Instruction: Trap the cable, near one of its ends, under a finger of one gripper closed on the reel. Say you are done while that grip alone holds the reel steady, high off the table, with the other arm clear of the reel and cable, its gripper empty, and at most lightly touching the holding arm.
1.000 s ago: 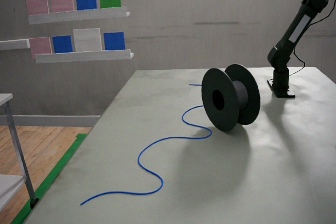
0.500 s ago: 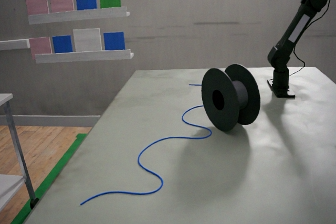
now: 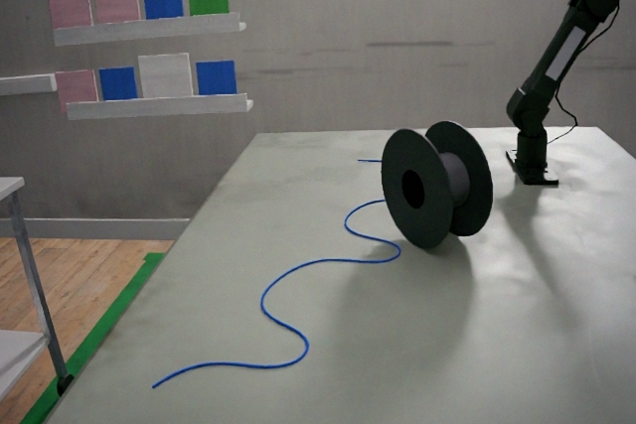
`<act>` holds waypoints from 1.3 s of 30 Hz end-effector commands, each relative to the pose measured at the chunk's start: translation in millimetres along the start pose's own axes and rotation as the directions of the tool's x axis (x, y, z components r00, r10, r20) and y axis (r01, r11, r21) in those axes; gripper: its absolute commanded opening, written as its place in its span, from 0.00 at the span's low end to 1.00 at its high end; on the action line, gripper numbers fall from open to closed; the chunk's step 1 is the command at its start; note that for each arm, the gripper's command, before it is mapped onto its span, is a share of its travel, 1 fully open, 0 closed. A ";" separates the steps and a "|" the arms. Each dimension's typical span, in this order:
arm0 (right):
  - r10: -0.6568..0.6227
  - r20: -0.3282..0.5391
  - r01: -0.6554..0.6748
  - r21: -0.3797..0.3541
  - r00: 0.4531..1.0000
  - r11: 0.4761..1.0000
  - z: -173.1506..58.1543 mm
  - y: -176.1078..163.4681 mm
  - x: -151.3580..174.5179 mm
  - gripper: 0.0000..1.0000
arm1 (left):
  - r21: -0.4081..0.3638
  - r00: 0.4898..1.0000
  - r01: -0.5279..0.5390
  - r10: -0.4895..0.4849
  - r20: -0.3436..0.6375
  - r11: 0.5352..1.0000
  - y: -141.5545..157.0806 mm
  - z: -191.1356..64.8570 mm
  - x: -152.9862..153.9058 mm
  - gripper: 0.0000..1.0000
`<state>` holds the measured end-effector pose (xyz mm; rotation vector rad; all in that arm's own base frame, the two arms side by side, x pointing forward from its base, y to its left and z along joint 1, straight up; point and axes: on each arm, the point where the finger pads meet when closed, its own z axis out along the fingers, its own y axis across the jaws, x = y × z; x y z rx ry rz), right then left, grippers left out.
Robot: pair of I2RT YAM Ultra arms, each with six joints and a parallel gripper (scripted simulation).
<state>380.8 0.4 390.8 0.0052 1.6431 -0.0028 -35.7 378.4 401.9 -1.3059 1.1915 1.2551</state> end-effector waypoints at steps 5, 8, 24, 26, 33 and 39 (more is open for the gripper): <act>-0.009 0.080 0.009 -0.005 0.997 1.000 1.4 -1.1 -18.0 1.00 | -0.008 0.999 -0.004 0.005 0.040 1.000 1.7 1.8 -2.6 1.00; -0.009 0.078 0.009 -0.005 0.997 1.000 1.6 -1.1 -17.2 1.00 | -0.008 0.999 -0.004 0.005 0.033 1.000 1.7 2.1 -0.3 1.00; -0.009 0.078 0.009 -0.005 0.997 1.000 1.6 -1.1 -17.1 1.00 | -0.008 1.000 -0.004 0.005 0.026 1.000 1.7 2.2 1.6 1.00; -0.009 0.078 0.009 -0.005 0.997 1.000 1.6 -1.1 -17.1 0.88 | -0.008 1.000 -0.004 0.005 0.026 1.000 1.7 2.2 1.6 1.00; -0.008 0.078 0.009 -0.005 0.997 1.000 1.6 -1.1 -17.1 0.59 | -0.008 1.000 -0.004 0.005 0.026 1.000 1.7 2.2 1.6 1.00; -0.008 0.078 0.009 -0.005 0.997 1.000 1.6 -1.1 -17.1 0.30 | -0.008 1.000 -0.004 0.005 0.026 1.000 1.7 2.2 1.6 1.00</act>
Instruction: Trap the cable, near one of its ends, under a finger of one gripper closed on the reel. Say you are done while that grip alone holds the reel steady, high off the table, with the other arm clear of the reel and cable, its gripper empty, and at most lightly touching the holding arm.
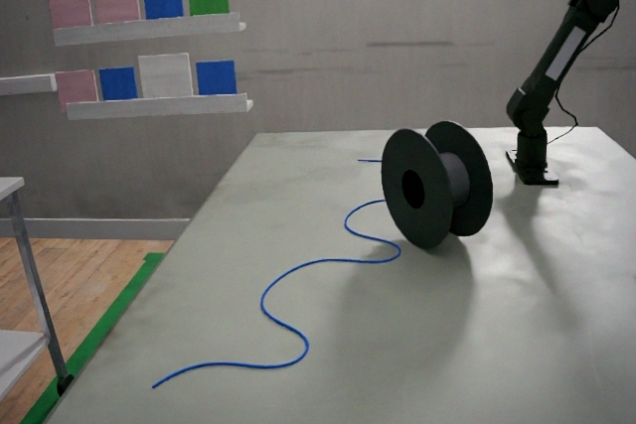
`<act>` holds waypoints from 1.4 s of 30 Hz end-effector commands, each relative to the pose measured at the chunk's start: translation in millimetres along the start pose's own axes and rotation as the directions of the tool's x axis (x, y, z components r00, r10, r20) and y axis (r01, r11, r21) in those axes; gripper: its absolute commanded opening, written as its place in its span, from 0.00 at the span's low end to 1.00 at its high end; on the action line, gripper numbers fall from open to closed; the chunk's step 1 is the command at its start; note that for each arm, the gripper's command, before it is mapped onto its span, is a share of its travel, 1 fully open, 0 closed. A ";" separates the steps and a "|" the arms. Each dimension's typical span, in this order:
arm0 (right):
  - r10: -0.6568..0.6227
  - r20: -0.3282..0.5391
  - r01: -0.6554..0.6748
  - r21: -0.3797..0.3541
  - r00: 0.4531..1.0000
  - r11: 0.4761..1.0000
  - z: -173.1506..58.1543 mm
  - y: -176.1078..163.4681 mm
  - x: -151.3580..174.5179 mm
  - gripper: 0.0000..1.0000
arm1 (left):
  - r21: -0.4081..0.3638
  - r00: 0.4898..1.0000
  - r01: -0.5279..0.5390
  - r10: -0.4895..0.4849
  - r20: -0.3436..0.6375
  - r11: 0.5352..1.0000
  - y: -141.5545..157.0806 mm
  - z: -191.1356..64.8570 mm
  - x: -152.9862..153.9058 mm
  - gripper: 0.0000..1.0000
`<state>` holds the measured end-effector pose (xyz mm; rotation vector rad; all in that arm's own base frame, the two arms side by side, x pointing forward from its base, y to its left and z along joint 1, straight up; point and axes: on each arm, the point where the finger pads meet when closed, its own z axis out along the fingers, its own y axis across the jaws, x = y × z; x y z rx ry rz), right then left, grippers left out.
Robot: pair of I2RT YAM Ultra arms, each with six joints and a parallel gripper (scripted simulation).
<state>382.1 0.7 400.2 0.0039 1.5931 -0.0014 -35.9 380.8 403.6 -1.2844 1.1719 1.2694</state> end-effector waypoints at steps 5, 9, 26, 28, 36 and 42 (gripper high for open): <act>-0.008 0.028 0.008 0.002 1.000 1.000 1.4 -3.4 -7.6 0.30 | -0.008 1.000 -0.005 0.005 -0.002 1.000 1.7 -0.2 3.4 1.00; -0.008 0.028 0.009 -0.005 1.000 1.000 1.4 -0.9 -7.6 0.30 | -0.008 1.000 -0.005 0.005 -0.002 1.000 1.7 -0.2 3.4 1.00; -0.008 0.028 0.008 0.010 1.000 1.000 1.3 -6.4 -7.7 0.30 | -0.008 1.000 -0.005 0.005 -0.002 1.000 1.7 -0.2 3.4 1.00; -0.008 0.028 0.008 0.010 1.000 1.000 1.4 -6.5 -7.6 0.30 | -0.008 1.000 -0.005 0.005 -0.002 1.000 1.7 -0.2 3.4 1.00; 0.015 -0.026 -0.015 0.010 1.000 1.000 3.6 -6.5 7.8 0.30 | -0.008 1.000 -0.005 0.005 -0.002 1.000 1.7 -0.2 3.4 1.00; 0.031 -0.055 -0.030 0.011 0.998 0.999 3.9 -6.5 14.6 0.30 | -0.008 1.000 -0.005 0.005 -0.002 1.000 1.7 -0.2 3.4 1.00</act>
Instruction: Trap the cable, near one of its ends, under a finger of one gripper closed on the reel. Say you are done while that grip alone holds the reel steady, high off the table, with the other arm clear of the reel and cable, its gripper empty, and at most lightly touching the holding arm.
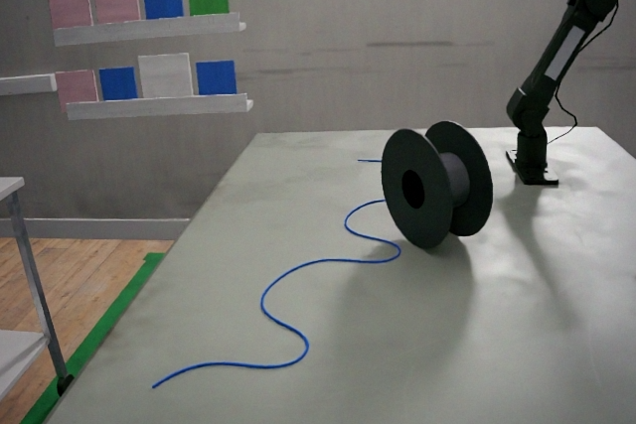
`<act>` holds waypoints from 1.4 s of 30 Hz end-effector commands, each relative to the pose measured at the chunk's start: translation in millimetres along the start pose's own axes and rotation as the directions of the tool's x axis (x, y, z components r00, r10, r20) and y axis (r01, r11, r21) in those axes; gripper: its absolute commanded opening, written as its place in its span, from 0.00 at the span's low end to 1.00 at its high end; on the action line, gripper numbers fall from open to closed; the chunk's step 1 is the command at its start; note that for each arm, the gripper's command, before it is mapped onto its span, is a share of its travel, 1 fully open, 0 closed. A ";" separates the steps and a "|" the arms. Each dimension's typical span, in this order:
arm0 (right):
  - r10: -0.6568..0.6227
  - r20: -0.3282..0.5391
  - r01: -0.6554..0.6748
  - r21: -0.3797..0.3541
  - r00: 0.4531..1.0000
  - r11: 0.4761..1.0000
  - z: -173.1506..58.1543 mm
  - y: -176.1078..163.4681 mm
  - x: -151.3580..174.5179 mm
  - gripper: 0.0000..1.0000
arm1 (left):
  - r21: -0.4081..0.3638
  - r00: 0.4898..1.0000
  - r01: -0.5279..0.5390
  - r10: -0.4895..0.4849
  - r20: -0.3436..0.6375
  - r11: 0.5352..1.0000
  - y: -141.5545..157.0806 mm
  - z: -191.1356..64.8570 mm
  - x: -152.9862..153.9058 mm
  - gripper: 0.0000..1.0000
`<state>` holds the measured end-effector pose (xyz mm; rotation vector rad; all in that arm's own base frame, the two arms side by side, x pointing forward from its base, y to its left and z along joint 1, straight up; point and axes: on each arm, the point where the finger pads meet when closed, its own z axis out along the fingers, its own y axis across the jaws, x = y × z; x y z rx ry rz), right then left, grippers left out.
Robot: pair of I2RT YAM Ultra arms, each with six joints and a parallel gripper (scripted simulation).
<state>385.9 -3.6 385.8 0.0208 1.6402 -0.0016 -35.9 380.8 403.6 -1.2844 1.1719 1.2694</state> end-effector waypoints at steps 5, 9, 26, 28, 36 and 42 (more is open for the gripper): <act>0.053 -0.109 -0.053 0.006 0.993 0.999 7.3 -2.6 30.4 0.30 | -0.008 1.000 -0.005 0.005 -0.002 1.000 1.7 -0.2 3.4 1.00; 0.090 -0.201 -0.088 0.019 0.976 0.996 10.2 -2.9 55.8 0.30 | -0.008 1.000 -0.005 0.005 -0.002 1.000 1.7 -0.2 3.4 1.00; 0.292 -0.636 -0.215 0.198 0.715 0.956 -14.4 -4.2 190.9 0.30 | -0.008 1.000 -0.005 0.005 -0.002 1.000 1.7 -0.2 3.4 1.00; 0.321 -0.683 -0.219 0.235 0.656 0.947 -23.4 -4.3 208.3 0.30 | -0.008 1.000 -0.005 0.005 -0.002 1.000 1.7 -0.2 3.4 1.00; 0.405 -0.785 -0.203 0.350 0.469 0.914 -54.6 -4.6 251.7 0.30 | -0.008 1.000 -0.005 0.005 -0.002 1.000 1.7 -0.2 3.4 1.00; 0.476 -0.829 -0.154 0.450 0.294 0.880 -90.0 -4.6 281.9 0.30 | -0.008 1.000 -0.005 0.005 -0.002 1.000 1.7 -0.2 3.4 1.00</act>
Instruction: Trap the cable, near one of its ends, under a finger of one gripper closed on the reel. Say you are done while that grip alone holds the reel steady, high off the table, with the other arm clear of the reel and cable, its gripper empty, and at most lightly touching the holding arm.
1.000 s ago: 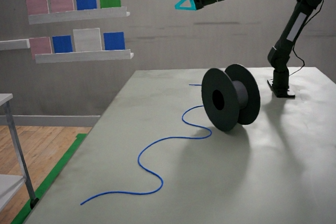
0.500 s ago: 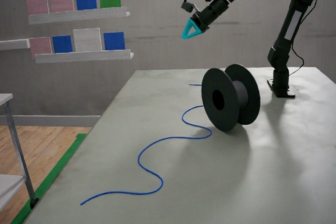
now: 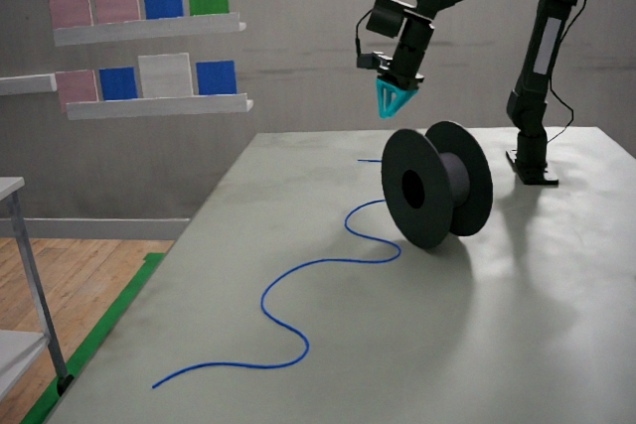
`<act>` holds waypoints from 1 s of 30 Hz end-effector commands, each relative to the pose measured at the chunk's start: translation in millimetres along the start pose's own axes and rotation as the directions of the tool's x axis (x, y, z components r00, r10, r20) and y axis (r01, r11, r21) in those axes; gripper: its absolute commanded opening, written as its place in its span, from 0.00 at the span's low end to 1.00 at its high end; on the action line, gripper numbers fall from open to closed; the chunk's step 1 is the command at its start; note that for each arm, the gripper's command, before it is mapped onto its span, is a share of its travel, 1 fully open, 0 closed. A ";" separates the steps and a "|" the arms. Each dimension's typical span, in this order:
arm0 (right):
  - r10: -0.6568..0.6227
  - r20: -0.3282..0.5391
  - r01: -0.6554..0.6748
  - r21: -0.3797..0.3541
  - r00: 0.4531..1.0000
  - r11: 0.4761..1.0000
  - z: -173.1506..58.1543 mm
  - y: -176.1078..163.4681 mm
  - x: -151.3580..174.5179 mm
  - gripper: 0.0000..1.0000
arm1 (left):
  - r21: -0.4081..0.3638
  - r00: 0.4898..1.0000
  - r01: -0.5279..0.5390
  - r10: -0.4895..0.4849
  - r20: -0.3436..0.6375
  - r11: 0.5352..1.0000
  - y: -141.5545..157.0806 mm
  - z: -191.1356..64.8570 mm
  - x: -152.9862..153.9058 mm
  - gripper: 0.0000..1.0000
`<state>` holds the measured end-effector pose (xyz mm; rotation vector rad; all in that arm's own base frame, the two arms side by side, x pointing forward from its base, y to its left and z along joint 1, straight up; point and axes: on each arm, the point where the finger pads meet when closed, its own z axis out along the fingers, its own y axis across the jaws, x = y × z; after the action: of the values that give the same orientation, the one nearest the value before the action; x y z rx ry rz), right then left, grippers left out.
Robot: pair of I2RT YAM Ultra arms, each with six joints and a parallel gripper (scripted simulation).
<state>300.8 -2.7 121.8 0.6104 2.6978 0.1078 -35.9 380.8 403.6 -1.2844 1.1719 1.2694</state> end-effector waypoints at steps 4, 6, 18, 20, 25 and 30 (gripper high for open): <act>0.119 -0.194 -0.099 0.106 0.974 0.989 4.3 -22.2 46.2 0.30 | -0.008 1.000 -0.005 0.005 -0.002 1.000 1.7 -0.2 3.4 1.00; 0.129 -0.212 -0.106 0.119 0.969 0.987 4.4 -24.2 50.7 0.30 | -0.008 1.000 -0.005 0.005 -0.002 1.000 1.7 -0.2 3.4 1.00; 0.202 -0.315 -0.139 0.209 0.927 0.968 1.2 -36.8 77.8 0.30 | -0.008 1.000 -0.005 0.005 -0.002 1.000 1.7 -0.2 3.4 1.00; 0.206 -0.320 -0.141 0.215 0.925 0.966 0.8 -37.7 79.6 0.30 | -0.008 1.000 -0.005 0.005 -0.002 1.000 1.7 -0.2 3.4 1.00; 0.209 -0.323 -0.142 0.218 0.923 0.966 1.0 -38.2 80.7 0.30 | -0.008 1.000 -0.005 0.005 -0.002 1.000 1.7 -0.2 3.4 1.00; 0.208 -0.319 -0.143 0.216 0.924 0.966 2.3 -37.8 79.6 0.30 | -0.008 1.000 -0.005 0.005 -0.002 1.000 1.7 -0.2 3.4 1.00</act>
<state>221.8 -1.5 88.6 0.9377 3.0042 -0.0050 -35.9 380.8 403.6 -1.2844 1.1719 1.2694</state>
